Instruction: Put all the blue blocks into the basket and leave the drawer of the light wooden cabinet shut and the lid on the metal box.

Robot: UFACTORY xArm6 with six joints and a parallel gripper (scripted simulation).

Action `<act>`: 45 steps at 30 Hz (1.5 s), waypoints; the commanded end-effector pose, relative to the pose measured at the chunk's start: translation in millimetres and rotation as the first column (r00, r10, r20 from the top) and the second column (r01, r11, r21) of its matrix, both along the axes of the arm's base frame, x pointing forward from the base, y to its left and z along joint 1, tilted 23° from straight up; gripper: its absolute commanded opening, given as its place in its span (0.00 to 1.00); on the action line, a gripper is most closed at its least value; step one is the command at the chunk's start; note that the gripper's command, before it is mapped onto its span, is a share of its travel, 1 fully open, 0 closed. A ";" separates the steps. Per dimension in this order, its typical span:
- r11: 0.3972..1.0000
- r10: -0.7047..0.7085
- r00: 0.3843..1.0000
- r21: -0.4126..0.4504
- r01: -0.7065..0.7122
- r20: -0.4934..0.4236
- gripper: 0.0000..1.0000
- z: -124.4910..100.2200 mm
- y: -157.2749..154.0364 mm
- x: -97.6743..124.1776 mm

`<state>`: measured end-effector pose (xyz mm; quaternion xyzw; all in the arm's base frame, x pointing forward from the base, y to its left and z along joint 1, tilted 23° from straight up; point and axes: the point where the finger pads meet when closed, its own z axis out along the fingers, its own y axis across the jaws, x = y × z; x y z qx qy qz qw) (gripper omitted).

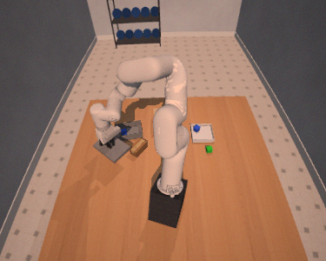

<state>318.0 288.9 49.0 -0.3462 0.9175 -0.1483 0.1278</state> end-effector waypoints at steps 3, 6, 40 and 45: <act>1.000 0.001 1.000 0.003 -0.001 0.003 0.00 -7.7 -0.2 4.2; 1.000 0.001 1.000 0.003 -0.001 0.003 0.00 -13.9 -1.4 6.5; 1.000 0.001 1.000 0.003 -0.001 0.003 0.00 -71.5 -12.6 27.6; 1.000 0.001 1.000 0.003 -0.001 0.003 0.00 -78.7 -14.0 30.2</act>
